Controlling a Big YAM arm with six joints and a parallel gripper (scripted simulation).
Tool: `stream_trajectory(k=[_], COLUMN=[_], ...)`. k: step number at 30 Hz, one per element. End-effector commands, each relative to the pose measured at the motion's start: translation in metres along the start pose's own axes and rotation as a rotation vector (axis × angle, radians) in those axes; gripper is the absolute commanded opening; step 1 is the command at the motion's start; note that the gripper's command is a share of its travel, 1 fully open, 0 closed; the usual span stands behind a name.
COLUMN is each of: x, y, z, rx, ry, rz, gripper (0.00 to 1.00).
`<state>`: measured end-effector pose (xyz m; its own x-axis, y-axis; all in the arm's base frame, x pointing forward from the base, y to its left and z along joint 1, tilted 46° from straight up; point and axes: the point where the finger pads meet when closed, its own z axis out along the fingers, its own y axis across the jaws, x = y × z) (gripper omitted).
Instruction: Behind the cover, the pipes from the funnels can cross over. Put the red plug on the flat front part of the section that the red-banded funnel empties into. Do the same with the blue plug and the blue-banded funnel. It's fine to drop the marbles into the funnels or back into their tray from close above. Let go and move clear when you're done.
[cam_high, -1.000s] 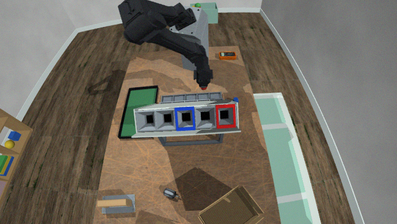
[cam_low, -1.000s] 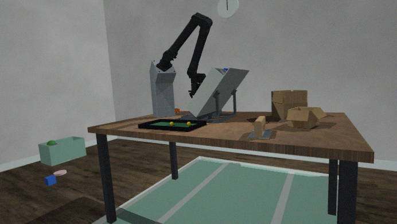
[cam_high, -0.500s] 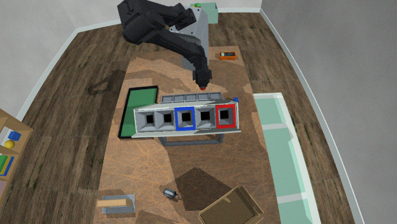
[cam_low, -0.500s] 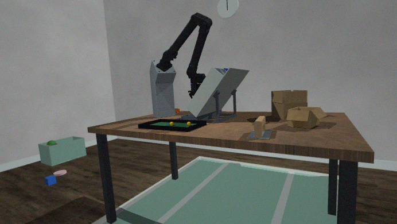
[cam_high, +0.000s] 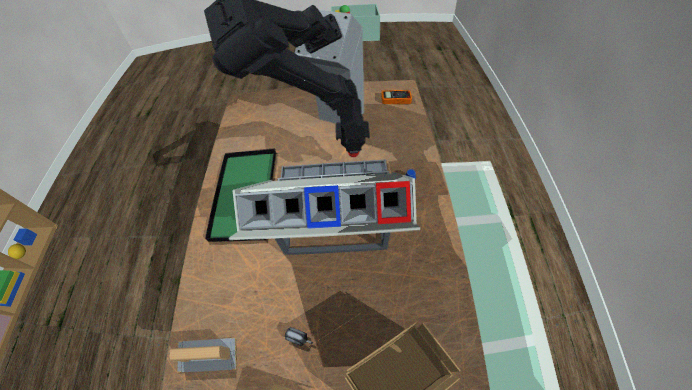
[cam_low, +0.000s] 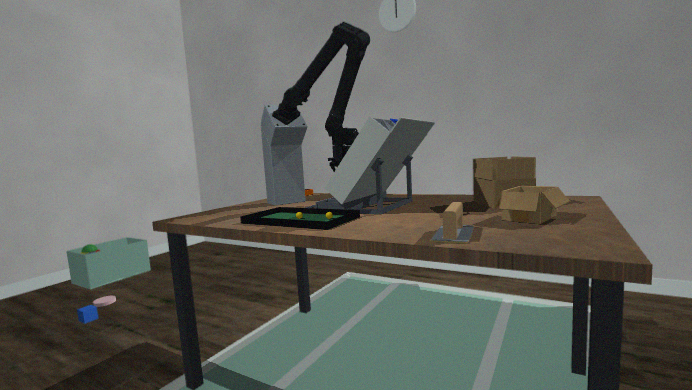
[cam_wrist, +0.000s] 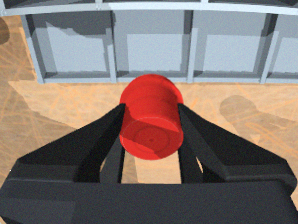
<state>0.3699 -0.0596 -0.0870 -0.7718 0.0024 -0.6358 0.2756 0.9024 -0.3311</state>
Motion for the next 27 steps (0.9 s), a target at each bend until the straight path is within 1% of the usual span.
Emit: stream_trajectory(k=[1, 11, 14, 17, 27], x=[0.009, 0.009, 0.011, 0.001, 0.001], y=[-0.003, -0.003, -0.003, -0.003, -0.002], z=[-0.007, -0.006, 0.0, 0.006, 0.016], rx=[-0.004, -0.003, 0.002, 0.005, 0.003], ry=[0.007, 0.007, 0.015, 0.0, -0.001], rz=[-0.018, -0.018, -0.016, -0.003, -0.005], gripper=[0.0, 0.0, 0.0, 0.0, 0.0])
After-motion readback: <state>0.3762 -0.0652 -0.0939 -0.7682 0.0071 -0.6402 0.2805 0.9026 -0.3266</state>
